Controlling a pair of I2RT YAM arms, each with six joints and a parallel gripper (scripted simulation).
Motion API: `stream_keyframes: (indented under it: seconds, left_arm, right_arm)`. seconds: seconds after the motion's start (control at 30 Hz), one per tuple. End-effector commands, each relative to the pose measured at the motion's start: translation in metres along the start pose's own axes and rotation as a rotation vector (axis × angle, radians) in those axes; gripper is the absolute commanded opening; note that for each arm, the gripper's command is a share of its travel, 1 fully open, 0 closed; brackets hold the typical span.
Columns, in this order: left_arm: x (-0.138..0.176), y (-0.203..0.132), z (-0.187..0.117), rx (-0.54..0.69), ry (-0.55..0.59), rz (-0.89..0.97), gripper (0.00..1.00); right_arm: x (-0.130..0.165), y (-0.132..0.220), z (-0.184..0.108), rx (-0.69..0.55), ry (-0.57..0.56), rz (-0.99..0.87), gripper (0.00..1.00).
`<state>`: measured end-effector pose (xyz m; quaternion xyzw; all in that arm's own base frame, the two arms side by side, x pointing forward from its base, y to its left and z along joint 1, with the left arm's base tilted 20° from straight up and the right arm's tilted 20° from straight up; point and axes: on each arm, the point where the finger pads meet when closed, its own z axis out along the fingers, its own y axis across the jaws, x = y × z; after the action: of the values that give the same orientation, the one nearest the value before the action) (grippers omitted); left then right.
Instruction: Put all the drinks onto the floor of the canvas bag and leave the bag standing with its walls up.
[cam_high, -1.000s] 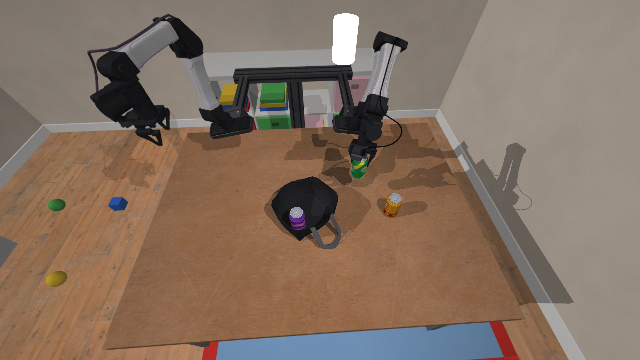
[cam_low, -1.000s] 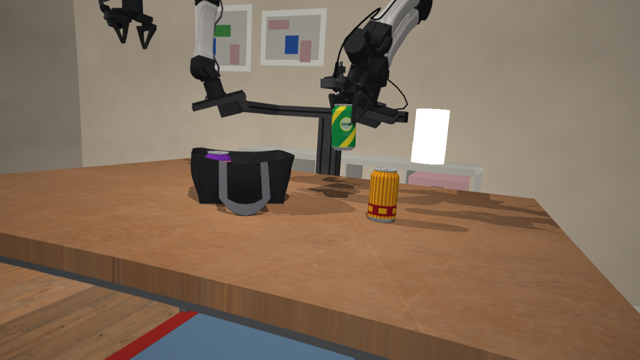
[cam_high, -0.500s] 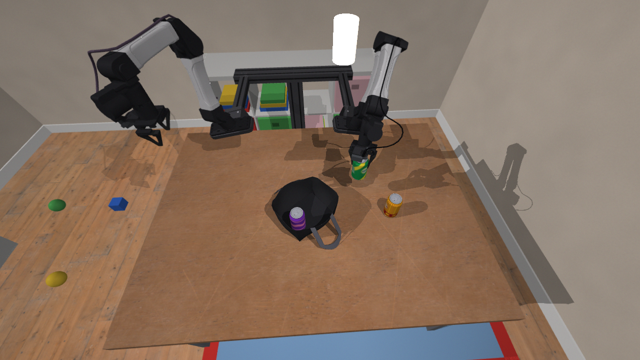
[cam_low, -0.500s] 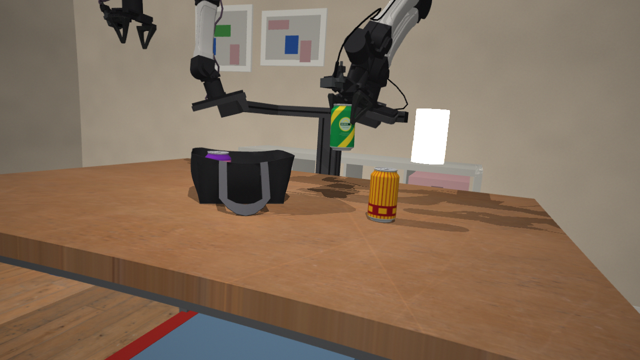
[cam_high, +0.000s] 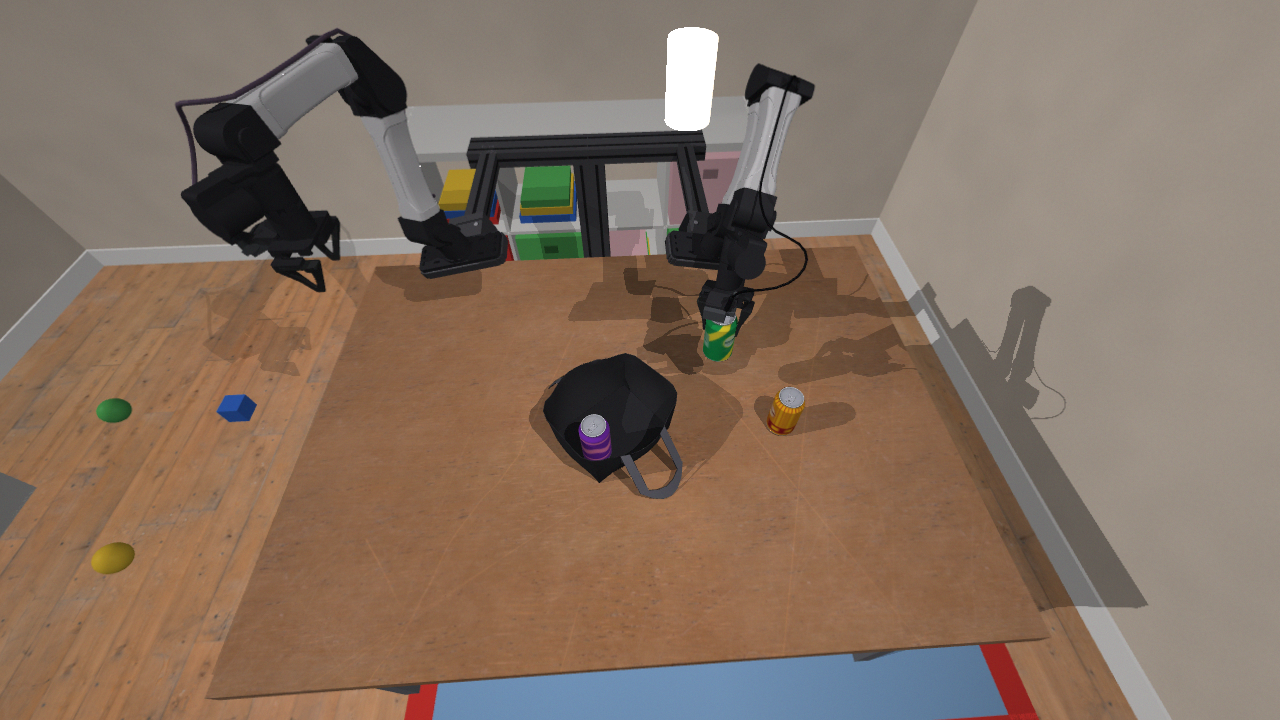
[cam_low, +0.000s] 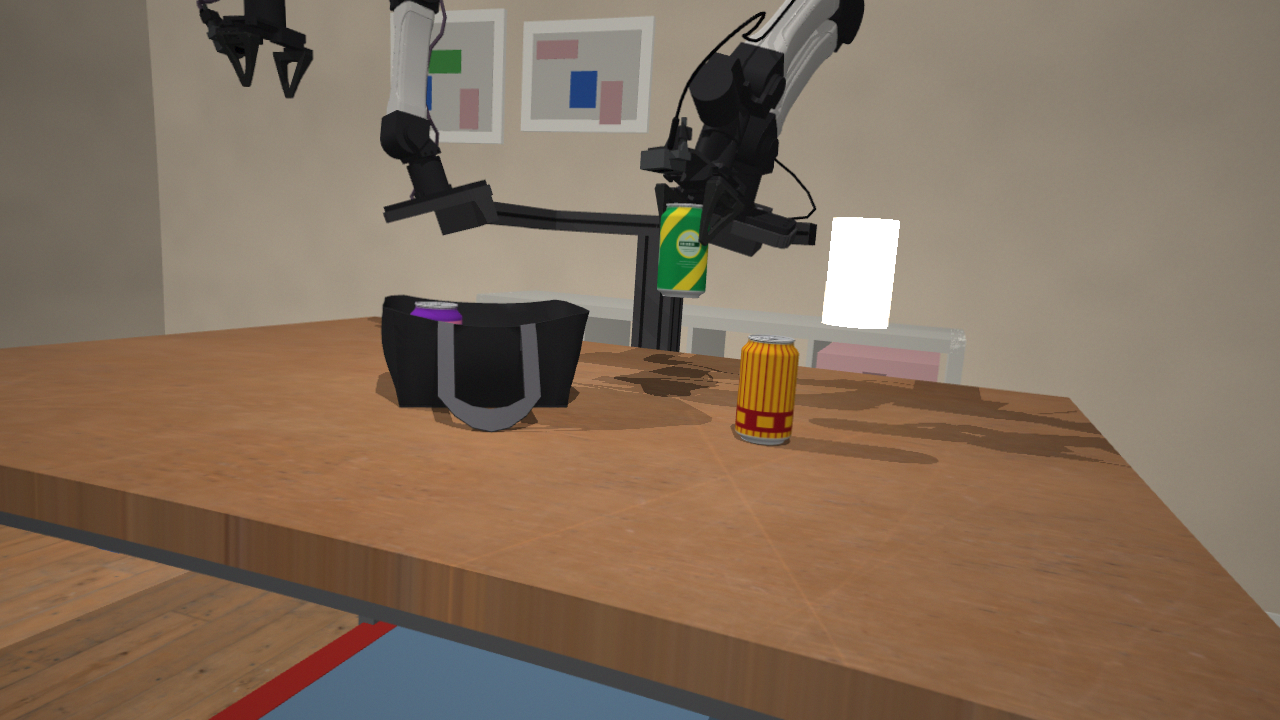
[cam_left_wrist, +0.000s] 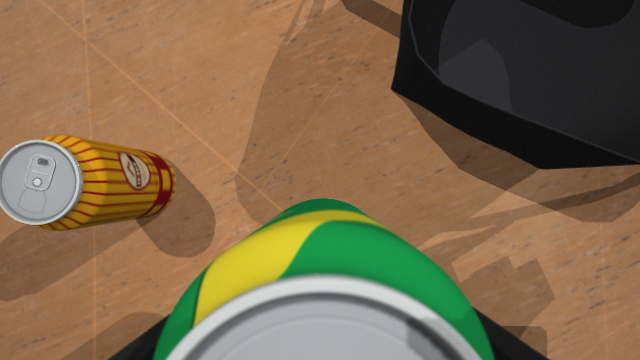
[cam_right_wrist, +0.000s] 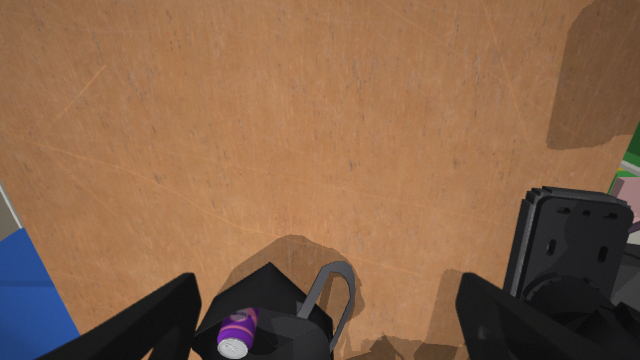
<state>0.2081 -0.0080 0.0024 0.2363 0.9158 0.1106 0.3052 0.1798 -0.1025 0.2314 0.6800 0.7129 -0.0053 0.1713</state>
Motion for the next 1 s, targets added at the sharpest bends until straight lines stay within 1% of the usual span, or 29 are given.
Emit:
stream_keyframes:
  seconds: [0.0, 0.07, 0.1, 0.13, 0.17, 0.2, 0.23, 0.63, 0.67, 0.97]
  left_arm:
    - [-0.025, 0.004, -0.003, -0.008, -0.096, -0.010, 0.70]
    - [-0.025, 0.004, -0.003, -0.008, -0.096, -0.010, 0.70]
    - [-0.015, 0.001, -0.001, -0.005, -0.079, -0.007, 0.70]
    - [-0.012, -0.001, 0.000, -0.002, -0.074, -0.004, 0.70]
    - [-0.017, 0.002, -0.002, -0.009, -0.086, -0.005, 0.70]
    - [-0.022, 0.009, 0.005, -0.063, -0.065, -0.021, 0.70]
    - [-0.029, 0.012, 0.003, -0.069, -0.078, -0.026, 0.70]
    - [-0.028, 0.012, 0.004, -0.058, -0.077, -0.024, 0.70]
    - [-0.036, 0.012, 0.004, -0.091, -0.095, -0.067, 0.70]
    - [-0.059, -0.013, 0.015, -0.063, -0.107, -0.069, 0.70]
  right_arm:
    - [-0.002, 0.005, -0.005, -0.029, -0.024, 0.001, 0.86]
    - [-0.002, 0.005, -0.005, -0.029, -0.024, 0.001, 0.86]
    - [-0.002, 0.005, -0.005, -0.029, -0.024, 0.001, 0.86]
    - [-0.002, 0.005, -0.005, -0.029, -0.024, 0.001, 0.86]
    - [-0.002, 0.005, -0.005, -0.029, -0.024, 0.001, 0.86]
    - [-0.002, 0.005, -0.005, -0.029, -0.024, 0.001, 0.86]
    - [-0.002, 0.005, -0.005, -0.029, -0.024, 0.001, 0.86]
    - [-0.002, 0.005, -0.005, -0.029, -0.024, 0.001, 0.86]
    - [-0.002, 0.005, -0.005, -0.029, -0.024, 0.001, 0.86]
    - [-0.002, 0.005, -0.005, -0.029, -0.024, 0.001, 0.86]
